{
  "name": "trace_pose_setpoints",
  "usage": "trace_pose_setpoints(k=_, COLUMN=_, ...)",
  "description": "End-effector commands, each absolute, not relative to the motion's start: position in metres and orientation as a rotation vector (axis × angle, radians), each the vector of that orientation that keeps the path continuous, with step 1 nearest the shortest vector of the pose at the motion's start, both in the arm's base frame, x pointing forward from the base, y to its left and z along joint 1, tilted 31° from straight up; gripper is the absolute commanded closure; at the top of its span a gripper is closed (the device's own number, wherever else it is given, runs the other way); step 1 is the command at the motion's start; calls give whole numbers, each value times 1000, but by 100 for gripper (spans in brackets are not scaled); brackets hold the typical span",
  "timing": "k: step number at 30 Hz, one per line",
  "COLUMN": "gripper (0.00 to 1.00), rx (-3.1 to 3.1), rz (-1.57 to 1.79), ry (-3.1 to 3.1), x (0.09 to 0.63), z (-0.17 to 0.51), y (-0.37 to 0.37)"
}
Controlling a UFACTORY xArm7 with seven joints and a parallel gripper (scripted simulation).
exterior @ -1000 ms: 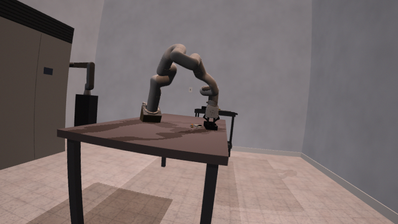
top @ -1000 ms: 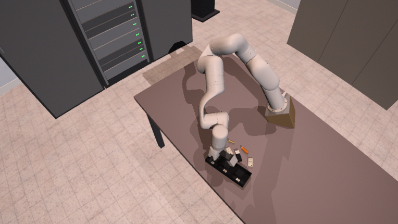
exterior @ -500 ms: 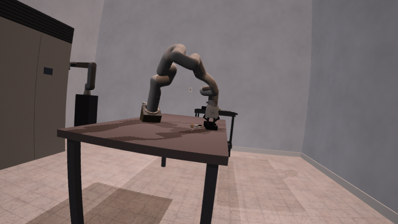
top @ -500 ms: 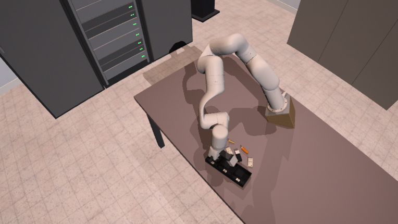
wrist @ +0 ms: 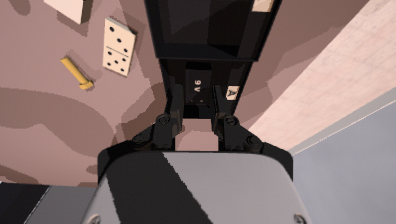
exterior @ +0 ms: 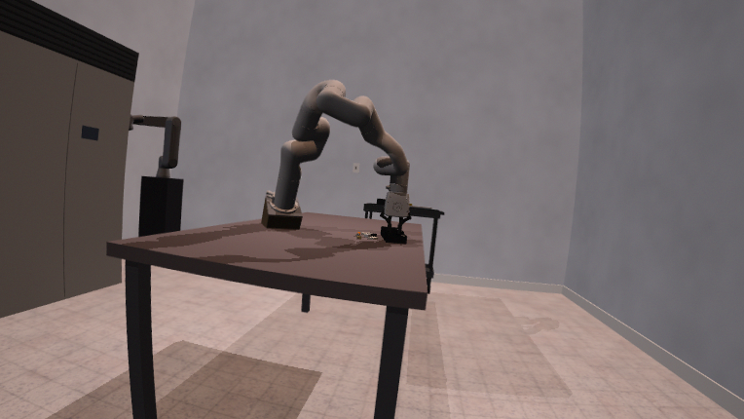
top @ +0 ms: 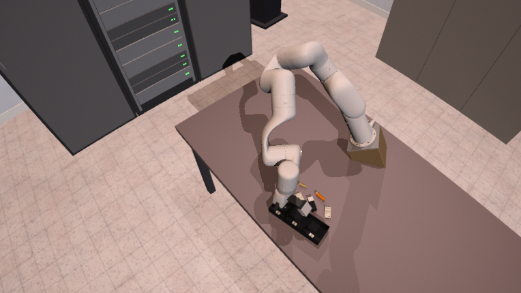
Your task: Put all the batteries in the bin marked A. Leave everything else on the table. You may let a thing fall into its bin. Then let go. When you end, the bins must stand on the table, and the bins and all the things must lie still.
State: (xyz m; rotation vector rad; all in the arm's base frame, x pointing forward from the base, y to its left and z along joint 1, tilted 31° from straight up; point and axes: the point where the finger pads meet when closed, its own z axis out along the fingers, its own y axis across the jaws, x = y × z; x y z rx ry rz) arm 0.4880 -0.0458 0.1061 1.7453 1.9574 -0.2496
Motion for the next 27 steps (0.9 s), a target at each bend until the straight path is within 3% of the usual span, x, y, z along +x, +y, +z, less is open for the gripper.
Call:
trace_pose_setpoints(k=1, gripper=67, rx=1743, rz=-247, ry=1957, x=488, z=110, y=-44)
trace_pose_setpoints(k=20, gripper=67, rx=1743, rz=-247, ry=1957, x=482, z=132, y=-32)
trace_pose_setpoints(k=21, gripper=72, rx=1790, rz=-229, ry=1911, x=475, z=129, y=-29)
trace_pose_setpoints(k=27, gripper=72, rx=1891, rz=-190, ry=1802, x=432, z=111, y=-9)
